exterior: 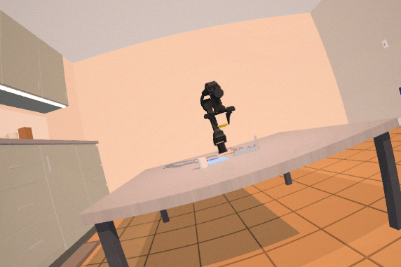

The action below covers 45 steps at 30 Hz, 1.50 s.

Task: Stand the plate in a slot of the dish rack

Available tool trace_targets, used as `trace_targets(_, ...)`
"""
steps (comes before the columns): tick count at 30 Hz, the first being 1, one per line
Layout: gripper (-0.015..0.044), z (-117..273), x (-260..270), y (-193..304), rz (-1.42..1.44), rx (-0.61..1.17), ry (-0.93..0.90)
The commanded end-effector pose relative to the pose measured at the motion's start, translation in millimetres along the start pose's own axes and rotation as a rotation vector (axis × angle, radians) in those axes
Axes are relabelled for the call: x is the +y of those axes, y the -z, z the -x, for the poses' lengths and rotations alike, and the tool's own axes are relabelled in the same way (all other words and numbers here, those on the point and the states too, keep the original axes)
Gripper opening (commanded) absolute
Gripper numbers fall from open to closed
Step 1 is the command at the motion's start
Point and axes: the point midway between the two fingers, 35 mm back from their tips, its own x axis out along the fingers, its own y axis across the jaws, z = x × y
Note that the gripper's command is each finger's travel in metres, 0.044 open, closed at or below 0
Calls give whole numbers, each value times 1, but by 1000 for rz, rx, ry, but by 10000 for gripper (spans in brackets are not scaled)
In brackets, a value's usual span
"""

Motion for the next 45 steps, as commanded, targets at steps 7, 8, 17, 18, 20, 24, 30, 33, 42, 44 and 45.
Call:
trace_targets(7,0,-15,-2,-4,-1,-76,39)
trace_targets(8,0,-19,-3,-5,-14,-98,52)
trace_targets(17,0,-50,-9,-11,-143,-289,182)
trace_targets(18,0,-53,-9,-11,-159,-309,198)
trace_targets(20,0,-58,-10,-12,-191,-349,230)
trace_targets(24,0,-69,-12,-14,-257,-425,298)
trace_targets(30,0,-81,-15,-16,-365,-533,406)
trace_targets(33,0,-87,-16,-16,-421,-583,464)
trace_targets(42,0,-99,-17,-13,-599,-716,650)
trace_targets(44,0,-101,-17,-12,-641,-742,694)
trace_targets(45,0,-101,-17,-12,-662,-755,716)
